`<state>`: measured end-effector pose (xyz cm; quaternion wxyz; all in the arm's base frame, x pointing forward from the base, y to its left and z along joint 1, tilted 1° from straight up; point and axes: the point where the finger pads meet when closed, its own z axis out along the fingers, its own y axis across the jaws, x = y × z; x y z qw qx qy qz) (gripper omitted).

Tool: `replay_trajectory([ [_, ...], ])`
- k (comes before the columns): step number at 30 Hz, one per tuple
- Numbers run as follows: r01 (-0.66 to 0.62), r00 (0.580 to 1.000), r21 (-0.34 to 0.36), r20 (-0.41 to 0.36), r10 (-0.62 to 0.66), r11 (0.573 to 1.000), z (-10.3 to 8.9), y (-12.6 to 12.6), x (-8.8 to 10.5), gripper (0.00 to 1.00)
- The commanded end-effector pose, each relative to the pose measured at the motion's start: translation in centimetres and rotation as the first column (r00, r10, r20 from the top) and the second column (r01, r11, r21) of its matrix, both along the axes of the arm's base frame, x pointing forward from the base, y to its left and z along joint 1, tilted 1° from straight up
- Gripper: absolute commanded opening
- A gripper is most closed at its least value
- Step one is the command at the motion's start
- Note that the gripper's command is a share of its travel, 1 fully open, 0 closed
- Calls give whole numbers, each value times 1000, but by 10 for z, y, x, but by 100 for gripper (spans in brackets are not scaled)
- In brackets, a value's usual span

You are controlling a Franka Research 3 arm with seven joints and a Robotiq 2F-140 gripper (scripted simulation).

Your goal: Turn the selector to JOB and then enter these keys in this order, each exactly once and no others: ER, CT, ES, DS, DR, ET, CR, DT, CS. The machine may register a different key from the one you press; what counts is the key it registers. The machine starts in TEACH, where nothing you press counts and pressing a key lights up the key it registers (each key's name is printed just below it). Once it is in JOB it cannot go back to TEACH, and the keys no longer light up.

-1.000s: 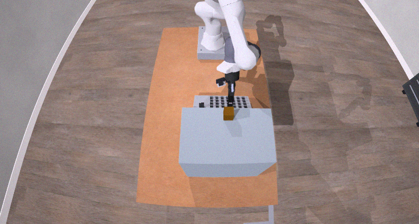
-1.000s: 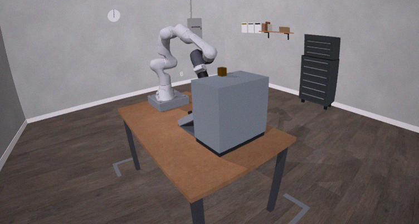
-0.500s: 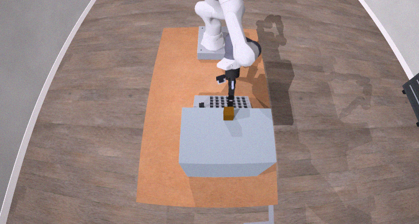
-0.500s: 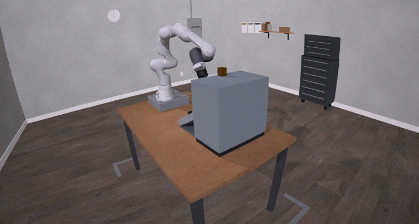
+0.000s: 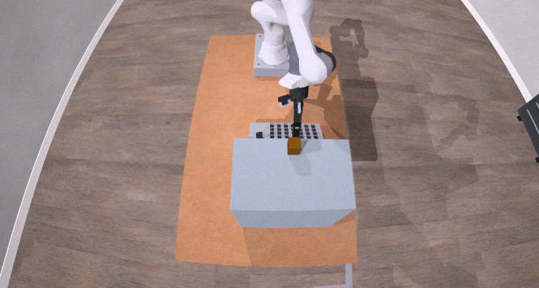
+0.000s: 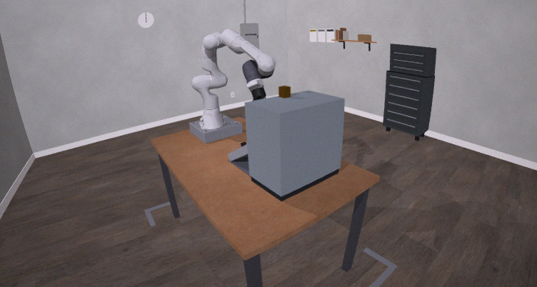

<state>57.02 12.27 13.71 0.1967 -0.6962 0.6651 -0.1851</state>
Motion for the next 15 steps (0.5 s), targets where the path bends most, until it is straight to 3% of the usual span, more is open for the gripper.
replay_trajectory([
  [1,-7,1000,-7,-2,7,1000,-2,2,-6,10],
  [8,-7,1000,-7,-2,7,1000,-29,25,-51,10],
  [15,-7,1000,-7,-2,7,1000,-34,30,-60,10],
])
